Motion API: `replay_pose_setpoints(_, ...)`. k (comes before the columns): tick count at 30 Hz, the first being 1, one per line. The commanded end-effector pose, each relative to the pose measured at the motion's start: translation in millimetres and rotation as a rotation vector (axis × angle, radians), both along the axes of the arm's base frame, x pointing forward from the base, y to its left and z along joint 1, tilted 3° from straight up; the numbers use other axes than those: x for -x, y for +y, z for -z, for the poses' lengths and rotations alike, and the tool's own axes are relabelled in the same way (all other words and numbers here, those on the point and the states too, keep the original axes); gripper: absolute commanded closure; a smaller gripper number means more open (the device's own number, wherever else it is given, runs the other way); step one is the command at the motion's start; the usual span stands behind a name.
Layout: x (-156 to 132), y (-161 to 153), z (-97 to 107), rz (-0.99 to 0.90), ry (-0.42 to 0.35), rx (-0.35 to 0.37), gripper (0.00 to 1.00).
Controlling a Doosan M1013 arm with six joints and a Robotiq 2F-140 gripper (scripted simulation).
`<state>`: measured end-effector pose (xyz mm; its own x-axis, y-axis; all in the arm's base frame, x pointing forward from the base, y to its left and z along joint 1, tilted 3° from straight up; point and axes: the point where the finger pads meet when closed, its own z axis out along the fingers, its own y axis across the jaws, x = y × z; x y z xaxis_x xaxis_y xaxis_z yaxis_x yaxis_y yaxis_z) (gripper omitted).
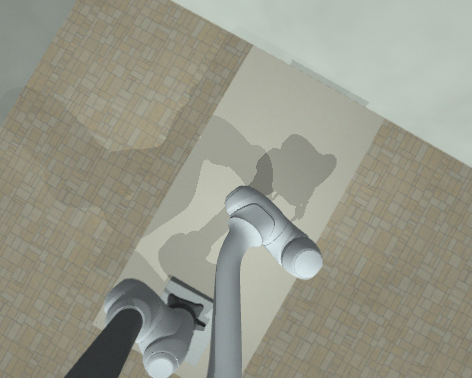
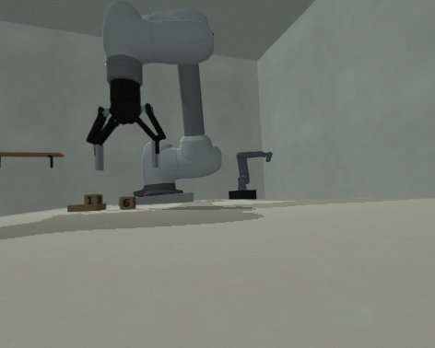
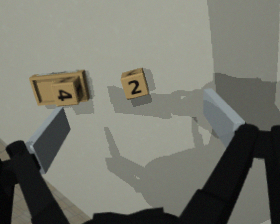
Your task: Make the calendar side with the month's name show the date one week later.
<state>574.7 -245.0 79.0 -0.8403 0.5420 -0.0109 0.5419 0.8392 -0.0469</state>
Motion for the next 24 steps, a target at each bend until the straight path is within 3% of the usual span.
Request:
replay_pose_setpoints(1,-0.1,0.0,-1.3,0.161,-0.006,0.007,0.00)
replay_pose_setpoints(5,-0.1,0.0,-2.7,0.338,-0.014,0.010,0.00)
replay_pose_setpoints(7,-0.1,0.0,-2.7,0.338,-0.014,0.010,0.00)
replay_pose_setpoints(9,-0.2,-0.1,-3.9,0.490,-0.021,0.013,0.00)
replay_pose_setpoints(22,-0.3,-0.3,-8.0,1.009,-0.046,0.022,0.00)
replay_pose_setpoints(24,-0.3,-0.3,-8.0,1.009,-0.046,0.022,0.00)
